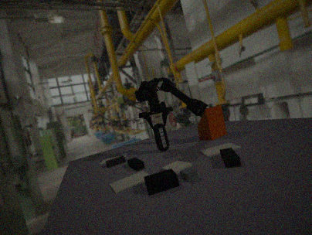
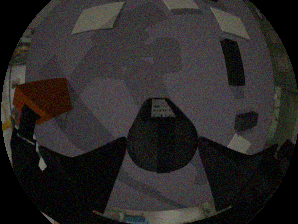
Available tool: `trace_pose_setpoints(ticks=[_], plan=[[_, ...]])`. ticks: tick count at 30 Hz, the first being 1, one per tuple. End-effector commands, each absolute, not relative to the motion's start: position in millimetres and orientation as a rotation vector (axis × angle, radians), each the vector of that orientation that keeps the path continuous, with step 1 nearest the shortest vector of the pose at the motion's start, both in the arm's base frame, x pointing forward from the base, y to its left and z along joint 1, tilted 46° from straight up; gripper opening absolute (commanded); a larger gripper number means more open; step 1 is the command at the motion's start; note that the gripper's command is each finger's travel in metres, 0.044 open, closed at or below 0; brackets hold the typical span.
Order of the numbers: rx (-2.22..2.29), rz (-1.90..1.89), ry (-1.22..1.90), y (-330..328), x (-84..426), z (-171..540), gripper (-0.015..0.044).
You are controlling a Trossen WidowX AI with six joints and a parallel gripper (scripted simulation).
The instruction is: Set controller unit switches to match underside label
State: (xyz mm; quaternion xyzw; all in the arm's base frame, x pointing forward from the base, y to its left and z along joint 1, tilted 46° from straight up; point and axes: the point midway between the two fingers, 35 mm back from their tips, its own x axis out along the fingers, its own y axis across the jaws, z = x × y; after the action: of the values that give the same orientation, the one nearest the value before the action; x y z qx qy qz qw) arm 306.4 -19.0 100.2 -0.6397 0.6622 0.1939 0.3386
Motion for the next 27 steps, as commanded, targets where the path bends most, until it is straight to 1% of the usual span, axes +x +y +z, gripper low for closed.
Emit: trace_pose_setpoints(ticks=[1, 27], plan=[[-1.645, 0.505, 1.736, -18.9, 307.3, 93.7, 0.0338], [-1.645, 0.505, 1.735, -5.9, 311.8, 77.5, 0.0338]])
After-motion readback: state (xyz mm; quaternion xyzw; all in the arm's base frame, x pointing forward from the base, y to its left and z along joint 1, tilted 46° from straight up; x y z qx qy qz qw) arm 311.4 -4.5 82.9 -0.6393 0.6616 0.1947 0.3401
